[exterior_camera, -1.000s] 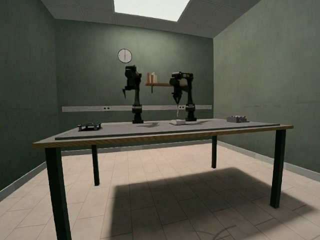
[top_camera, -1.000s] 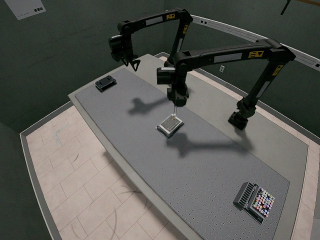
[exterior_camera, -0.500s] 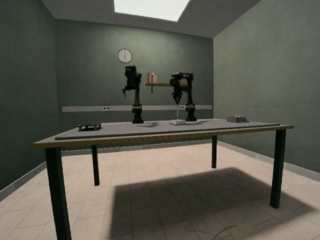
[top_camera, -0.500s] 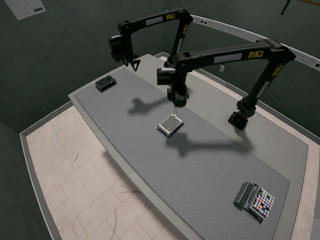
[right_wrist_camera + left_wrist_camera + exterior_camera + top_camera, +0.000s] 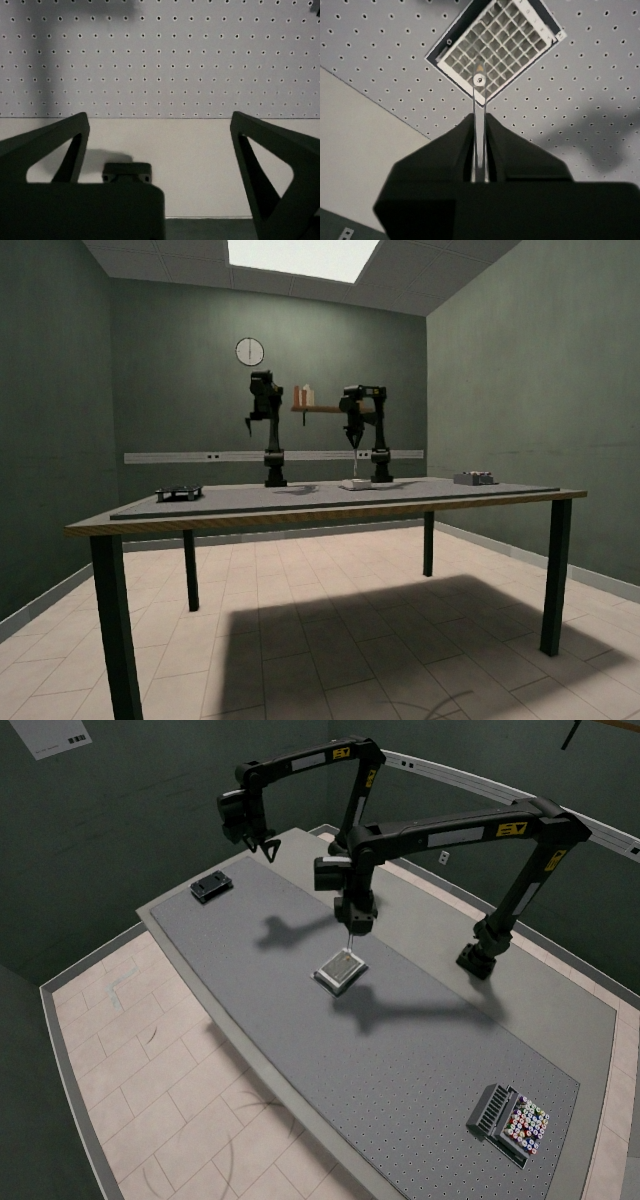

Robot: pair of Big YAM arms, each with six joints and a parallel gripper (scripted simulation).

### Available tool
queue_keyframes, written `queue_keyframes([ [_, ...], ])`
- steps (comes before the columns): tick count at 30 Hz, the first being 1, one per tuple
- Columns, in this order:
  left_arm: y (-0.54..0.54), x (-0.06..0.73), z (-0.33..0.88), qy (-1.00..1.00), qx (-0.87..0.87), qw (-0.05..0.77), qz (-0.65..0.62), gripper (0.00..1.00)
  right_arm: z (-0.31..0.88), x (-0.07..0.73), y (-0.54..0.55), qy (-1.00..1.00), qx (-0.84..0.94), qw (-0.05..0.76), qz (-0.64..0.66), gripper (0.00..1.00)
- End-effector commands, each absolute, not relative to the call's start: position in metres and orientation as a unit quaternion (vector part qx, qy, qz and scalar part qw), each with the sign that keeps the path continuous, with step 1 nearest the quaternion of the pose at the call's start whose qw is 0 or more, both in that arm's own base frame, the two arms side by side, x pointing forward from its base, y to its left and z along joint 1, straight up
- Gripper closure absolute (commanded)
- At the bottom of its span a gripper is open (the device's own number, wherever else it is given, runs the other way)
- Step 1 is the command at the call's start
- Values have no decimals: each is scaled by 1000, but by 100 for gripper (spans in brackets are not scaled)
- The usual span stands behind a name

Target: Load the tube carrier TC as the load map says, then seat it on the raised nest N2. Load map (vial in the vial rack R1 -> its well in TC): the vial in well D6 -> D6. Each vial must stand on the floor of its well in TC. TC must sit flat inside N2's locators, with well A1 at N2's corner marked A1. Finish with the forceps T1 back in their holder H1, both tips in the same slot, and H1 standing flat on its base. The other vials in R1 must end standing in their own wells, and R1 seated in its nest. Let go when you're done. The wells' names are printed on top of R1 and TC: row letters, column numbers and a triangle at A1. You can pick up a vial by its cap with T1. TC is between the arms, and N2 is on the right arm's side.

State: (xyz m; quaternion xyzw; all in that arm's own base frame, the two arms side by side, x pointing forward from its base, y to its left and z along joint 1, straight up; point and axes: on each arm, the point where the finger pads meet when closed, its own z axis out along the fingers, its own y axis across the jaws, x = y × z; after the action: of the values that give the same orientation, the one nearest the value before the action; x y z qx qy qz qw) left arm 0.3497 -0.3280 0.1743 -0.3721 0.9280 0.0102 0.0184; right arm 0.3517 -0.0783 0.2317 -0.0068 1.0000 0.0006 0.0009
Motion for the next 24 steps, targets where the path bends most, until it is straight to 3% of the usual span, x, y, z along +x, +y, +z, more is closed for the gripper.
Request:
queue_keyframes([
  [1,-329,355,171,927,-374,21,7,91,244,359,-80,1000,-2,18,-4,0],
  [24,-326,351,165,927,-374,18,14,91,244,359,-80,1000,-2,18,-4,0],
])
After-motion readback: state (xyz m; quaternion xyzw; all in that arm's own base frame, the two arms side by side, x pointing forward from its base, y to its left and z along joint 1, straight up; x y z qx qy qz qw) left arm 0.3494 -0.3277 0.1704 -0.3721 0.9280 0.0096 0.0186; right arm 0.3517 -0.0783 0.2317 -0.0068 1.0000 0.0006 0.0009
